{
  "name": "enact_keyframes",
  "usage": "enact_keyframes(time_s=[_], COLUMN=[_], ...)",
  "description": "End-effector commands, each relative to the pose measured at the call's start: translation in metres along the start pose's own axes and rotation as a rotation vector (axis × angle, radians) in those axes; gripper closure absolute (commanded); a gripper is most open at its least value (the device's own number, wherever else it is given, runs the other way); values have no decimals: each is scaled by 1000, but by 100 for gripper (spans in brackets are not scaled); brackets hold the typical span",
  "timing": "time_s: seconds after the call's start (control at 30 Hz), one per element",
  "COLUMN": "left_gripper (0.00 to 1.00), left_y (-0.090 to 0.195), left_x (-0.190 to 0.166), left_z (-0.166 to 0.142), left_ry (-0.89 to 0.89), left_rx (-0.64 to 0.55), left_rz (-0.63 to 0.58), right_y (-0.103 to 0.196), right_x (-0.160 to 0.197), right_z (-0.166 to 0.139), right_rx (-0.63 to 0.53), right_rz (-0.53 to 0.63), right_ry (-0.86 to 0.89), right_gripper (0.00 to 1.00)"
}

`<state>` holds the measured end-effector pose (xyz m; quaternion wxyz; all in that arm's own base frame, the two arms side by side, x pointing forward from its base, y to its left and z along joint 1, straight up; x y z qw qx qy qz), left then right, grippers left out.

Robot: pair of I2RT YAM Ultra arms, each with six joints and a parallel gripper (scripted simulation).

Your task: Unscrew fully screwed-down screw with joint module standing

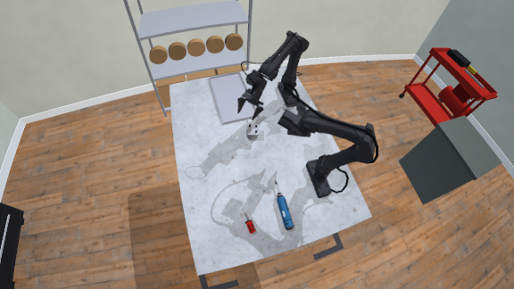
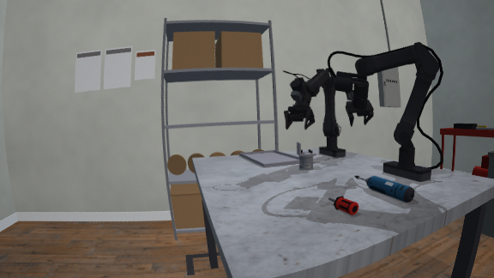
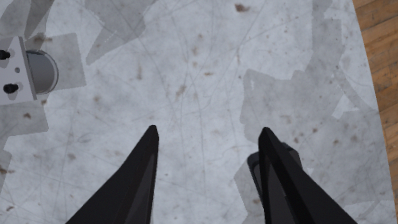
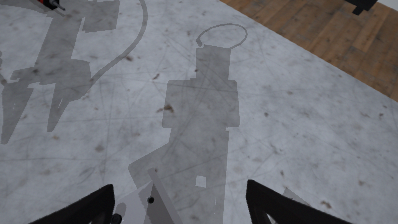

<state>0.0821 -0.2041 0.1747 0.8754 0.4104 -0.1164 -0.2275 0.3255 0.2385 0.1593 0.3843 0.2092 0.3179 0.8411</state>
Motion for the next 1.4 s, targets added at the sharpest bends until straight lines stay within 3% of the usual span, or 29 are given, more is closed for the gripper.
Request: enact_keyframes(time_s=[0.0,0.4,1.37], left_gripper=[35,35,35], left_y=[-2,-7,-8], left_x=[-8,-42,-39], left_z=[3,33,31], left_ry=[-36,-406,-386], left_rx=[-27,-126,-122], left_rz=[-30,-104,-108], right_y=[2,2,2], right_x=[2,2,2], right_z=[4,4,4], right_rx=[-10,-10,-10], right_rz=[8,8,8], right_ry=[4,4,4], right_gripper=[14,14,14])
Point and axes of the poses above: on each arm, the point where the finger pads meet when closed, its own y axis back along the fingers, its own x axis across the jaws, z = x × y, the point moved 2 cm from there along y, back along the fingers, and after that the axes turned 9 degrees about -y, right-handed, at the moved point
